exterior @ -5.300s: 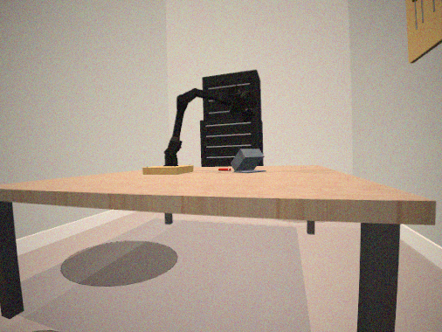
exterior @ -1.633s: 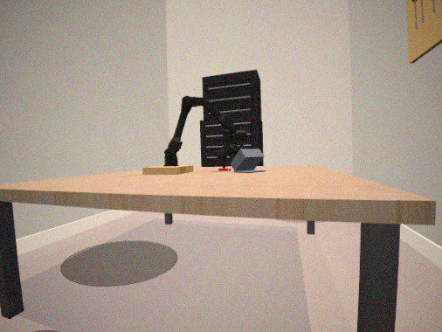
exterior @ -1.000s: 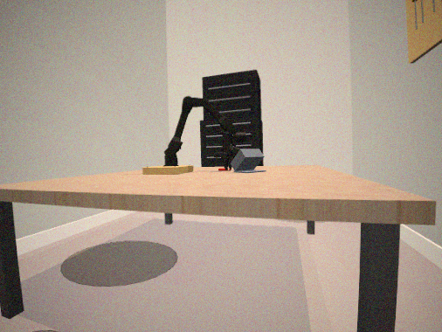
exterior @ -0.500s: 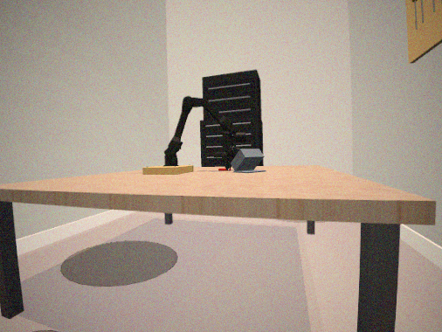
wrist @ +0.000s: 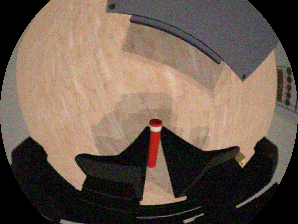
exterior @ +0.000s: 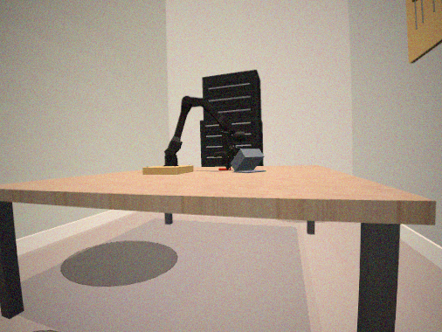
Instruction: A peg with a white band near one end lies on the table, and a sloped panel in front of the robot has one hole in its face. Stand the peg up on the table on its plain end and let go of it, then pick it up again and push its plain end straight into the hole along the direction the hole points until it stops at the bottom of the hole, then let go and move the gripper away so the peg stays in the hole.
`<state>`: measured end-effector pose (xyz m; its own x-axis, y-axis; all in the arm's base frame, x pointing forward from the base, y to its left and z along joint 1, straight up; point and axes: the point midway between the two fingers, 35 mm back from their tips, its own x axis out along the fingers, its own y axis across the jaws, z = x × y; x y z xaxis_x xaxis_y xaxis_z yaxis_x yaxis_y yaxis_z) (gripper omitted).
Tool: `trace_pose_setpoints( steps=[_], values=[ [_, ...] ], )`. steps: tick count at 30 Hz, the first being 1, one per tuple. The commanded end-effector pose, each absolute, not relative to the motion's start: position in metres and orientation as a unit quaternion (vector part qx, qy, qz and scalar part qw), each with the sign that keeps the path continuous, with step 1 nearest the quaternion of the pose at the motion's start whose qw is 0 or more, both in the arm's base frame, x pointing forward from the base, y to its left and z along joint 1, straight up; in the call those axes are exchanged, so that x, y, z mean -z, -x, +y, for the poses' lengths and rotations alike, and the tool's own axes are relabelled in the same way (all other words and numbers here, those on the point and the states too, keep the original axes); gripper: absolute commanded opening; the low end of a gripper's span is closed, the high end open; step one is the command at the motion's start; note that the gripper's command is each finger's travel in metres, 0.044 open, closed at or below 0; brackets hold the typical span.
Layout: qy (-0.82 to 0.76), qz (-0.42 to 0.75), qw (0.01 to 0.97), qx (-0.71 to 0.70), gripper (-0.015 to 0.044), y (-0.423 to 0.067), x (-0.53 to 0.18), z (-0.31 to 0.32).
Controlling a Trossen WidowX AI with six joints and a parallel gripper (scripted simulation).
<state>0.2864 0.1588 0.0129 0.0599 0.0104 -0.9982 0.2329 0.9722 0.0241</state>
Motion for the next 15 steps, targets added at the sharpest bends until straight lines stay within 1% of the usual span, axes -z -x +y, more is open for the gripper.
trace_pose_setpoints(
  steps=[1,15],
  values=[
    [-0.087,0.669,0.733,0.081,0.0051,-0.2836,-0.0145,0.1584],
    [-0.082,0.624,0.772,0.086,0.0051,-0.2781,-0.0219,0.1597]
  ],
)
